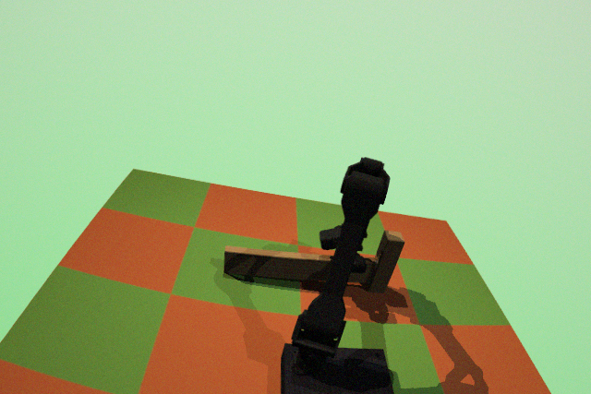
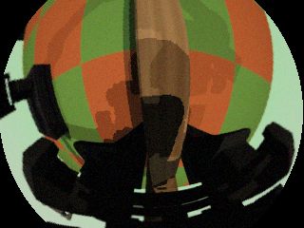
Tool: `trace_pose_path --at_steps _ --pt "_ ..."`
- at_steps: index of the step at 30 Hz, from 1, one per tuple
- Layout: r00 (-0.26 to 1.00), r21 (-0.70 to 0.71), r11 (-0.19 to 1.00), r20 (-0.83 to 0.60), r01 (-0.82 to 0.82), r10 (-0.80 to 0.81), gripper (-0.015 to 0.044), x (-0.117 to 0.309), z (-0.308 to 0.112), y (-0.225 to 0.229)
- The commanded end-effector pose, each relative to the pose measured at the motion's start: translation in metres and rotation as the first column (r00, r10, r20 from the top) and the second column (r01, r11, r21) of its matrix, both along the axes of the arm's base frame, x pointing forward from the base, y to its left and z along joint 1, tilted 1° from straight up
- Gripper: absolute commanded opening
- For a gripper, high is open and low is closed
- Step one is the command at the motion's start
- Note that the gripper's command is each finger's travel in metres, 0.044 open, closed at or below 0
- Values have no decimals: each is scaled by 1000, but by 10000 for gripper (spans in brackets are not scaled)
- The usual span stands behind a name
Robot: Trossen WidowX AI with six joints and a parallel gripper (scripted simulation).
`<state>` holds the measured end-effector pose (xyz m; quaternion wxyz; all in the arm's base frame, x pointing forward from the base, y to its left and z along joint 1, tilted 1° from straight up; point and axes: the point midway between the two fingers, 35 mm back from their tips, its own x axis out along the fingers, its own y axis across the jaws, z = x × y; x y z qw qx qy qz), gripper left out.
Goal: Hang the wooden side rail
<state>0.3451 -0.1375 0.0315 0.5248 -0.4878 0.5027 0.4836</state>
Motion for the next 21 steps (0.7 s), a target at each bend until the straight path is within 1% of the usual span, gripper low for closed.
trace_pose_path --at_steps 1,21 --pt "1000 -6 1000 4 -3 3 0 1 3 -2" --pt "1000 -6 1000 4 -3 3 0 1 0 -2"
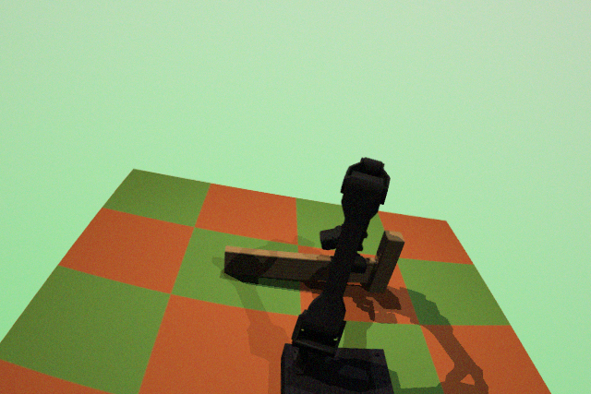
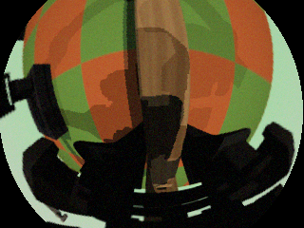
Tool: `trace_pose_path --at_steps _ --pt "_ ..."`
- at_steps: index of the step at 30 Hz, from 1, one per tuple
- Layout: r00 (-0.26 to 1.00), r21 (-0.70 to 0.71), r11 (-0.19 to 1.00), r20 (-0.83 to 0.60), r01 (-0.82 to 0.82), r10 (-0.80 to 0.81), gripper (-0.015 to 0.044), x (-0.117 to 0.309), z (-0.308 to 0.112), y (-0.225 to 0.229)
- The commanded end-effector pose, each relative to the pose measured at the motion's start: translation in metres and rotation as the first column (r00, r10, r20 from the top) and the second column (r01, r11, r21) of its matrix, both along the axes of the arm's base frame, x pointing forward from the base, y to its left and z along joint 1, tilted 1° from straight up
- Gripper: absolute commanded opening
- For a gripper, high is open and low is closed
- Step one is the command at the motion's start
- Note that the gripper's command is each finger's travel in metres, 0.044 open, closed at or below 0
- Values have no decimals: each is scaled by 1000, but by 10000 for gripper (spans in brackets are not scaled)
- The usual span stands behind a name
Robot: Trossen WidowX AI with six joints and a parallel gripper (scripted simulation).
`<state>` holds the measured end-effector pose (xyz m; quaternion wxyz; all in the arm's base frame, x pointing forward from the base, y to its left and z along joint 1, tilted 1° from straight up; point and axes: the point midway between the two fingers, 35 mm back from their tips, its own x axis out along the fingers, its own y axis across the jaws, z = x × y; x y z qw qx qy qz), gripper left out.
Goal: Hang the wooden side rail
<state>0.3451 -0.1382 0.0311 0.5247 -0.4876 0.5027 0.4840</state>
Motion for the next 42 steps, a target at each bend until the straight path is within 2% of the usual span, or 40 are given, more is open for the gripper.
trace_pose_path --at_steps 1,42 --pt "1000 -7 1000 5 -2 2 0 1 0 -2" --pt "1000 -7 1000 5 -2 2 0 1 -7 -1"
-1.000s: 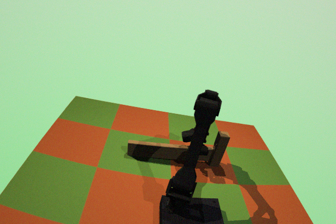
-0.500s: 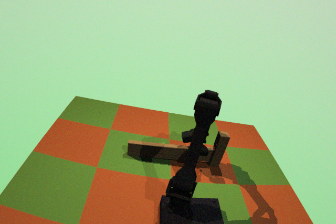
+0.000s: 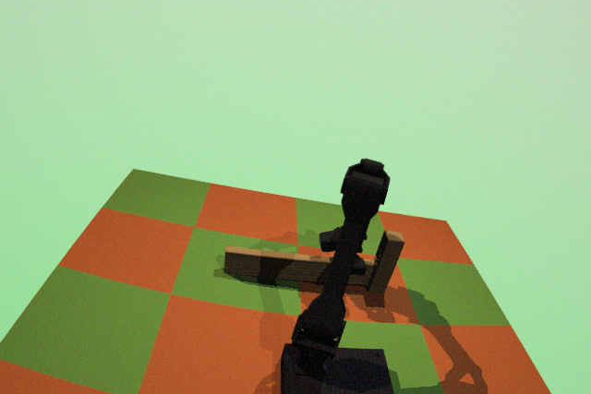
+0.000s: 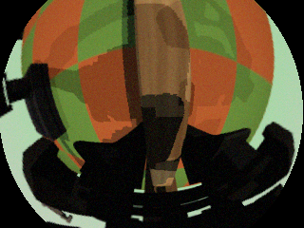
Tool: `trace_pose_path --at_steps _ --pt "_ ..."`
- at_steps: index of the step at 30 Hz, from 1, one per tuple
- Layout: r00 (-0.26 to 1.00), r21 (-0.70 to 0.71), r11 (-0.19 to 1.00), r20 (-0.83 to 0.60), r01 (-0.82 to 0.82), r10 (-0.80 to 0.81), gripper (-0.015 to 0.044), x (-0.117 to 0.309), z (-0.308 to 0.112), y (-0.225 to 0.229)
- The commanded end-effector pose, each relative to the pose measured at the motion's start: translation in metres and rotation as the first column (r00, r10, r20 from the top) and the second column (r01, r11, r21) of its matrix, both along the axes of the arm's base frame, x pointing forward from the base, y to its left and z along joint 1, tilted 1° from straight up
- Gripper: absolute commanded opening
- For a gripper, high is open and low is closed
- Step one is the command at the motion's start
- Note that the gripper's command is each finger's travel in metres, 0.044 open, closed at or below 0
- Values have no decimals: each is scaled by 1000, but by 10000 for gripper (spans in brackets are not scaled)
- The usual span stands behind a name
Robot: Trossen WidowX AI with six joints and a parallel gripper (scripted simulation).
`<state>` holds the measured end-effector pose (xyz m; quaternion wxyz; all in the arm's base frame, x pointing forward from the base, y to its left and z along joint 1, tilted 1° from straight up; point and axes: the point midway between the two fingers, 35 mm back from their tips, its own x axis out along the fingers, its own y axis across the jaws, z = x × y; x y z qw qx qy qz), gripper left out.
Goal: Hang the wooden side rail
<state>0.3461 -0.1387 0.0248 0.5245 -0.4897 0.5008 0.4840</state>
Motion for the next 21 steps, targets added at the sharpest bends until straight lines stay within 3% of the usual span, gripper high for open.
trace_pose_path --at_steps 1,21 --pt "1000 -6 1000 1 2 -2 0 0 -1 -1" --pt "1000 -6 1000 1 2 -2 0 1 -4 -1"
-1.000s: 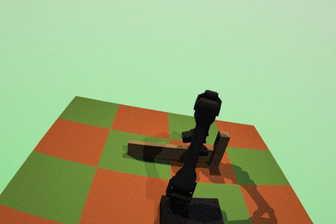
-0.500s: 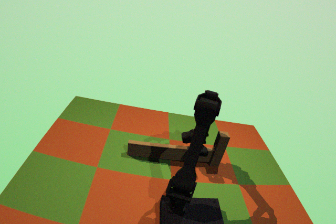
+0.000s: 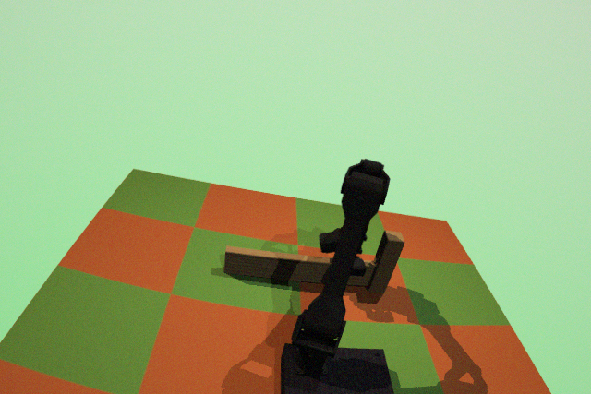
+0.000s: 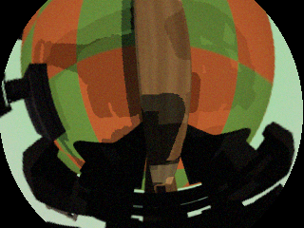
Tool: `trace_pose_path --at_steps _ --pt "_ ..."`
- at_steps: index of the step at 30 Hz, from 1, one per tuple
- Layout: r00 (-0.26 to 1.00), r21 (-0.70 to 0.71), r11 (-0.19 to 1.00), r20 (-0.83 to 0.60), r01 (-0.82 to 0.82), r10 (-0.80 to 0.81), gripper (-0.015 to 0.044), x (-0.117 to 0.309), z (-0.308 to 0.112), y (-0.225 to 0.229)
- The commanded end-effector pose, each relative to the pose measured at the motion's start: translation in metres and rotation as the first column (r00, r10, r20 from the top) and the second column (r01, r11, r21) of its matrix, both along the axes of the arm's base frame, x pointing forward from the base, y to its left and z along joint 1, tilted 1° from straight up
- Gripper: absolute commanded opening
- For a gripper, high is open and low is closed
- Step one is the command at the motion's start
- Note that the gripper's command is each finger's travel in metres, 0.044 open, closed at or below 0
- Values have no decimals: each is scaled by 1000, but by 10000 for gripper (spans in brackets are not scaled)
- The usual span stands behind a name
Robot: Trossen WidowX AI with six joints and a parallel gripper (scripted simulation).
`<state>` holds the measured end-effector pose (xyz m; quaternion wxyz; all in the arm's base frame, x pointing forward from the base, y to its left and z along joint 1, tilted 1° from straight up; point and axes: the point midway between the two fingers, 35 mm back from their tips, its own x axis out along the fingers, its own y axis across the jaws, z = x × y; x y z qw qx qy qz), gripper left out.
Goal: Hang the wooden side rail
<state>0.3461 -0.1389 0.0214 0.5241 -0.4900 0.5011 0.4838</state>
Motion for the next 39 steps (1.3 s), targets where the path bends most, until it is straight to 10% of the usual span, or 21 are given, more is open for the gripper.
trace_pose_path --at_steps 1,15,32,39 --pt "1000 -5 1000 1 2 -2 0 0 -1 -1" --pt "1000 -5 1000 1 2 -2 0 1 -3 -1" --pt "1000 -3 1000 0 1 -1 440 -1 21 0" --pt "1000 -5 1000 1 2 -2 440 -2 39 0"
